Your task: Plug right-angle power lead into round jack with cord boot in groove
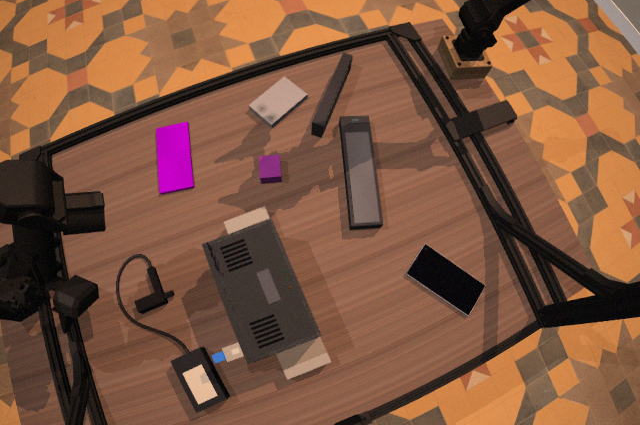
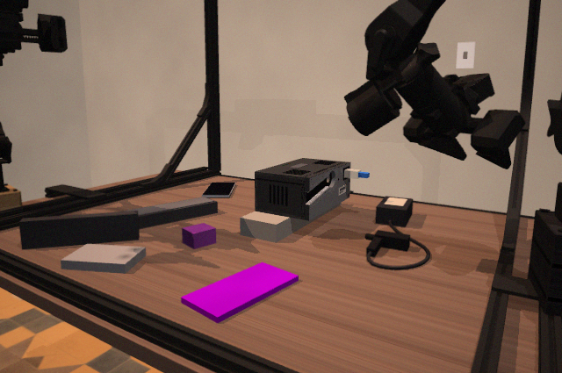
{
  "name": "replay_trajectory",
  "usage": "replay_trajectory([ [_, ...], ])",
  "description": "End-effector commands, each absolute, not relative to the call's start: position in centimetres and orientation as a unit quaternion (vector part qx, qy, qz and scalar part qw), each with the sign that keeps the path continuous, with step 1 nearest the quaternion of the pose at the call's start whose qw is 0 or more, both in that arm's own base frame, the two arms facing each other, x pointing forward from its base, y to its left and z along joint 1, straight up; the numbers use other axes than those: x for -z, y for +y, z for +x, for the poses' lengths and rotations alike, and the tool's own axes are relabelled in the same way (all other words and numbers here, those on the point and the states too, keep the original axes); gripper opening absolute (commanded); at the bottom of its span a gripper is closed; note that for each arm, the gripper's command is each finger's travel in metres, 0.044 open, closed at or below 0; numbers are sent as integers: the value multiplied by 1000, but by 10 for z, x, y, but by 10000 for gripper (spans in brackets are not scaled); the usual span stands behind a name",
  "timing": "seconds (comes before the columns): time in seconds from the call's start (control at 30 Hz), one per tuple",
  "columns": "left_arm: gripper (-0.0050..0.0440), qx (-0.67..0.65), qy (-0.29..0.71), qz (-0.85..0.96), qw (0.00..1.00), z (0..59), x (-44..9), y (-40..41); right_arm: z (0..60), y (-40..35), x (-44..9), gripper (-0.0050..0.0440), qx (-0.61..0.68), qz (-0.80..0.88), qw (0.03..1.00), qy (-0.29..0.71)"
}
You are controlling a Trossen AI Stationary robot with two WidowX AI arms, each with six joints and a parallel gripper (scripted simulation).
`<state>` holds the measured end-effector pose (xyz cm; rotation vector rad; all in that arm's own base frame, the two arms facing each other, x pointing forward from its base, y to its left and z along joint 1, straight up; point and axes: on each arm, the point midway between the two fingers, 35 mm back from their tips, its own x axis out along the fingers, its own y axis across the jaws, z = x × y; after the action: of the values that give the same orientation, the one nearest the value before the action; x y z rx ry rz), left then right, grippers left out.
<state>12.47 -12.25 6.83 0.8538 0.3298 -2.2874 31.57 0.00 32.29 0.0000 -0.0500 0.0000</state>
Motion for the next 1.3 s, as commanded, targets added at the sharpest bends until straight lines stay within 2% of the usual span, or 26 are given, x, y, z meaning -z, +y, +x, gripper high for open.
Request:
replay_trajectory([
  [0.0,400,876,126,327,333,125,-68,-122,316,0,-323,400,0,0,1000,-25],
  [0.77,400,872,145,328,334,125,-65,-122,314,-4,-324,400,0,0,1000,-25],
  [1.03,400,833,268,336,349,129,-46,-120,302,-25,-333,400,0,-3,1000,-22],
  [1.1,400,833,268,336,349,129,-46,-120,302,-25,-333,400,0,-3,1000,-22],
  [1.27,400,763,391,347,381,138,-25,-119,284,-46,-343,400,0,-6,1000,-18],
])
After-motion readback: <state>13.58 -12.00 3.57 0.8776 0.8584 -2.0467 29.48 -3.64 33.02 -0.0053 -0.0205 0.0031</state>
